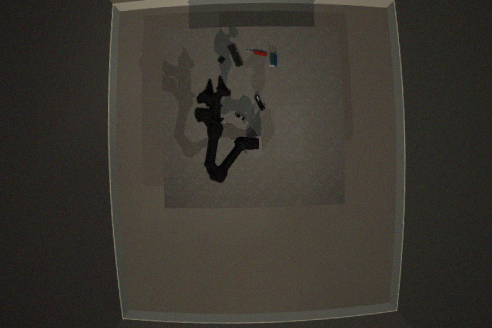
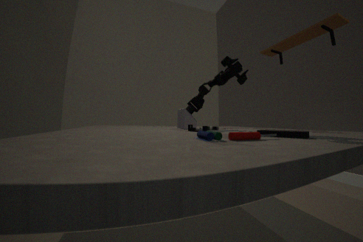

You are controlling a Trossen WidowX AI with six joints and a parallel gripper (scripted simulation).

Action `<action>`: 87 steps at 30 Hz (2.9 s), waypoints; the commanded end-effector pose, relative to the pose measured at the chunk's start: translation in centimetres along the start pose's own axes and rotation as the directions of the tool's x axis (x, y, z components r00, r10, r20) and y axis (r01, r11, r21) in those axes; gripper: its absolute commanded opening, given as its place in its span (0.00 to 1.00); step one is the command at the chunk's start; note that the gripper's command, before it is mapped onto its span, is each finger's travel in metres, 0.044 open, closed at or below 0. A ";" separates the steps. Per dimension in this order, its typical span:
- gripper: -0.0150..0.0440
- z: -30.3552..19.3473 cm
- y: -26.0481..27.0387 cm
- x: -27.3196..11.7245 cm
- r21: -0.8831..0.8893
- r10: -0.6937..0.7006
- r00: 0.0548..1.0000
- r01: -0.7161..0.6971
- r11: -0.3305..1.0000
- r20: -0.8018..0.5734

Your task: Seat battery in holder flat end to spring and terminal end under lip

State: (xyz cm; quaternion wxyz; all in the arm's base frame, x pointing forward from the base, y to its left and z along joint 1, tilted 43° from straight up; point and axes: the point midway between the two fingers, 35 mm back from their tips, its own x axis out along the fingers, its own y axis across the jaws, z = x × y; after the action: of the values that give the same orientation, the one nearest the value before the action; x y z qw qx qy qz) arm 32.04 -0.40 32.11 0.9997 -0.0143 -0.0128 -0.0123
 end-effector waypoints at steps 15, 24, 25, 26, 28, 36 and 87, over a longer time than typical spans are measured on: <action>0.64 -19.0 5.1 -2.0 0.698 0.351 0.638 0.439 0.566 -0.685; 0.64 -25.0 7.6 -7.8 0.375 0.527 0.259 0.919 0.124 -0.810; 0.64 -25.5 7.9 -8.5 0.300 0.546 0.214 0.951 0.073 -0.810; 0.64 -25.9 8.2 -9.3 0.219 0.566 0.168 0.975 0.023 -0.807; 0.64 -26.5 8.7 -10.9 0.039 0.606 0.078 0.996 -0.076 -0.791; 0.64 -26.9 10.0 -14.3 -0.390 0.693 -0.107 0.882 -0.266 -0.713; 0.64 -30.4 13.4 -14.9 -0.391 0.694 -0.107 0.881 -0.265 -0.712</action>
State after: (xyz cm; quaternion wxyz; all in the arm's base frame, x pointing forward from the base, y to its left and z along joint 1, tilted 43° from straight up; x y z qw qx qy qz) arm 18.82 12.09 1.65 0.1254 0.6756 0.5798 -0.4378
